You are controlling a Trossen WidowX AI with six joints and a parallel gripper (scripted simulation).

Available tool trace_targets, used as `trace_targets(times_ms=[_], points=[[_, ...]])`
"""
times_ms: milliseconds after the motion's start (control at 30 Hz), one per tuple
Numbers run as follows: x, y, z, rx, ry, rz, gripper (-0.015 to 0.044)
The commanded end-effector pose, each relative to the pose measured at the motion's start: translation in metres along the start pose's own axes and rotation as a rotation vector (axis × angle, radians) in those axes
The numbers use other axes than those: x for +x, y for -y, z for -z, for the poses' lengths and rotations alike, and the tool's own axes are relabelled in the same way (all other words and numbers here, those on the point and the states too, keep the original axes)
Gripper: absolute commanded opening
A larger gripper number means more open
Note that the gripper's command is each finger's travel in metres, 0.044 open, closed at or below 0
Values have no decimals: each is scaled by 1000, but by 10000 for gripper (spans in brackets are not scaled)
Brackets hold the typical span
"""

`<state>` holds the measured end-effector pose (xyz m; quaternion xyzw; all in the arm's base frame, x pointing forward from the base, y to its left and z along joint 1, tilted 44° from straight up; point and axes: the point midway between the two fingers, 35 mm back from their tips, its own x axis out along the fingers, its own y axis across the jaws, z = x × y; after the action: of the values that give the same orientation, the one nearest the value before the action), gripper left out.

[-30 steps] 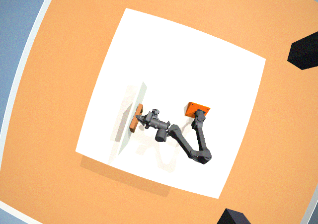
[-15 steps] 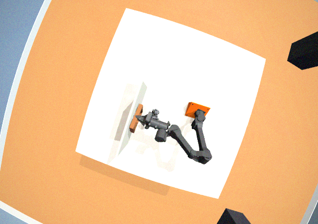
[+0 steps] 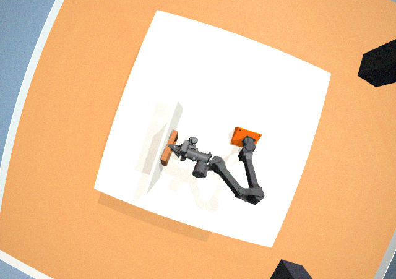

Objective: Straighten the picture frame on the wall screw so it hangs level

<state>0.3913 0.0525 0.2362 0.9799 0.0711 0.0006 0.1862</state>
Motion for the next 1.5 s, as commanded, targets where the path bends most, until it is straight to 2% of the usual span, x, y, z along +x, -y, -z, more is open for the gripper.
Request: trace_targets(times_ms=[0,1467], points=[[0,-4,8,3,-16,-17,0],[0,0,8,3,-16,-17,0]])
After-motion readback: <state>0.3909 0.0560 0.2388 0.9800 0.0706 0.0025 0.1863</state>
